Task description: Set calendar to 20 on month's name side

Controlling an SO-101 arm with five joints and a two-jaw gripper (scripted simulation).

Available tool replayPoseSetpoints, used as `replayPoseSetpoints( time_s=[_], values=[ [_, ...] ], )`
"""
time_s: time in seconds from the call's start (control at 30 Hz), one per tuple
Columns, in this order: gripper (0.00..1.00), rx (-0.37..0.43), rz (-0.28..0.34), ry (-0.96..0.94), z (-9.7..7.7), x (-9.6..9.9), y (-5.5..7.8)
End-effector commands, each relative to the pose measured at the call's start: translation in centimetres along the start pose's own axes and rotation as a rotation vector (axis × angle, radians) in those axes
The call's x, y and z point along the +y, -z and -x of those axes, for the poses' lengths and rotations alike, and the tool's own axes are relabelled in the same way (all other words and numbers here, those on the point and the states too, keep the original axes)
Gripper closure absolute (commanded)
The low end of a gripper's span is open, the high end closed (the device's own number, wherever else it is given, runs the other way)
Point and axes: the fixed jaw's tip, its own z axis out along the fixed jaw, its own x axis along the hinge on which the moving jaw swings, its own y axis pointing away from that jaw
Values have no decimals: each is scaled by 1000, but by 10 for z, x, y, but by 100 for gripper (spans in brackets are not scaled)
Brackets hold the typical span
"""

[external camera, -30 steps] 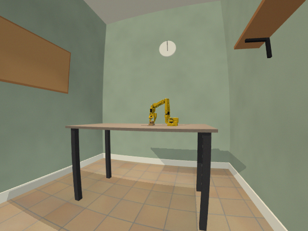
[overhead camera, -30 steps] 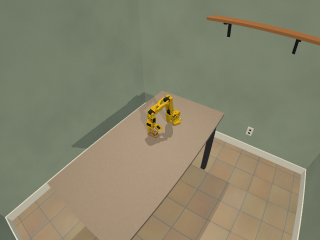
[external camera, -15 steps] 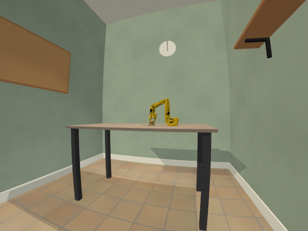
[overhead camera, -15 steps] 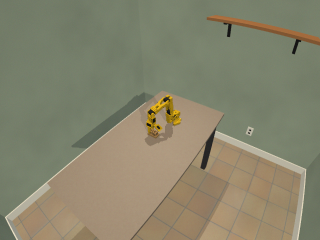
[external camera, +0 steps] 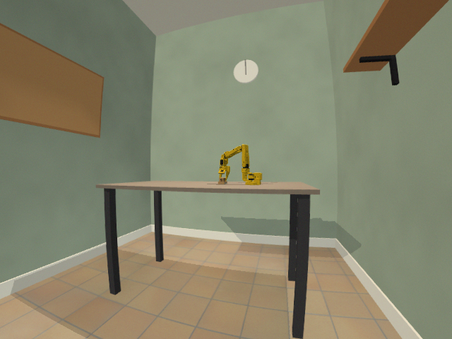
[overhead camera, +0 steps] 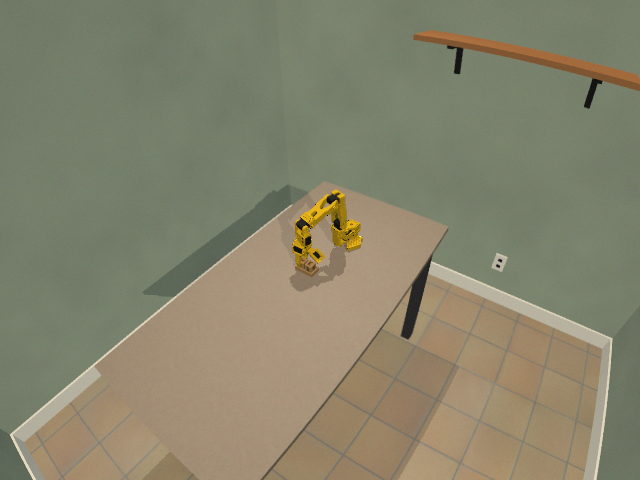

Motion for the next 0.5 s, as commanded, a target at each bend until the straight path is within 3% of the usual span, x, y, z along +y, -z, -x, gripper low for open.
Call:
replayPoseSetpoints(
  time_s=[0.0, 0.47],
  values=[
    [82, 6, -22, -2, -3, -2, 2],
    [70, 6, -22, -2, -3, -2, 2]
  ],
)
